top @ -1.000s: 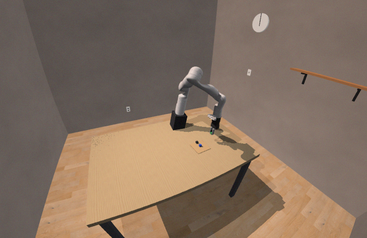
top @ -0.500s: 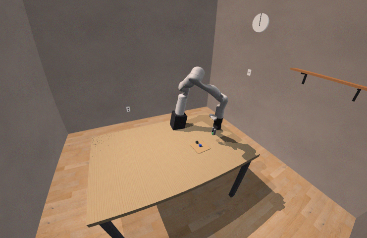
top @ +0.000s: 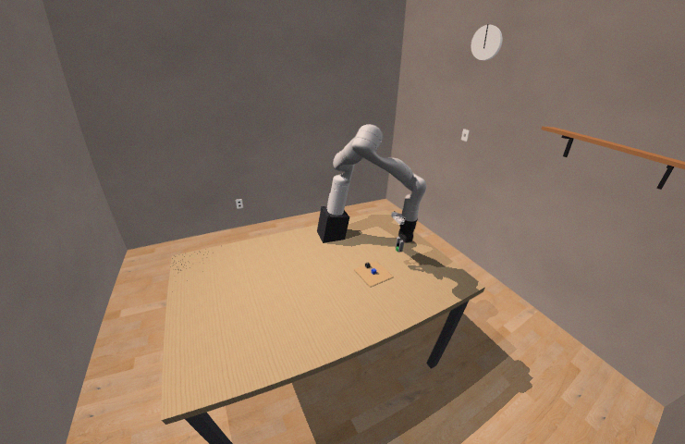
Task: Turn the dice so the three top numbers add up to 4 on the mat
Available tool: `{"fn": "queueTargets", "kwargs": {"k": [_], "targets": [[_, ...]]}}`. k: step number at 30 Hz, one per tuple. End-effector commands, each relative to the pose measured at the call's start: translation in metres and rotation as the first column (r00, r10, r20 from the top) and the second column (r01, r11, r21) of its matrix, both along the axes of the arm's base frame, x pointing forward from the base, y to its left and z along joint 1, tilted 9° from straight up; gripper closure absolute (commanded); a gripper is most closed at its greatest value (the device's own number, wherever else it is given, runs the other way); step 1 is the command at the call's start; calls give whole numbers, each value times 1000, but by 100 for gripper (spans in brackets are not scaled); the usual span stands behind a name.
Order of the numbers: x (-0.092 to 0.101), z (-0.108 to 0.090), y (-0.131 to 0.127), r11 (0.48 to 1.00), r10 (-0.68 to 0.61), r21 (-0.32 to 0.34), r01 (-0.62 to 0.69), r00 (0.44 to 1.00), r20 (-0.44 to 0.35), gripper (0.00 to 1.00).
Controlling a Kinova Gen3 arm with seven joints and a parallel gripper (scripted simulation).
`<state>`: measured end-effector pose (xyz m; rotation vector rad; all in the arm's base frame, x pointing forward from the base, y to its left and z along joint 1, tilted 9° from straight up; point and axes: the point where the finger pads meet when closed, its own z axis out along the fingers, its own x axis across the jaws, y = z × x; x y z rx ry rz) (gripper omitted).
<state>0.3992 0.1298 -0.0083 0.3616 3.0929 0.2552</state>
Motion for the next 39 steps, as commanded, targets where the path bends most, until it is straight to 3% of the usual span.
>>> {"fn": "queueTargets", "kwargs": {"k": [1, 10, 18, 24, 26, 33, 39], "targets": [[0, 0, -1, 1000, -1, 5, 1, 1000, 2, 60], [0, -1, -1, 998, -2, 67, 1, 1000, 15, 60], [-1, -1, -3, 969, -9, 245, -6, 998, 58, 60], [-2, -3, -4, 902, -23, 431, -22, 995, 99, 60], [-2, -3, -4, 902, -23, 431, -22, 995, 99, 60], [-3, -4, -5, 809, -46, 586, -44, 989, 137, 60], [-3, -5, -6, 729, -65, 681, -62, 985, 159, 60]]}}
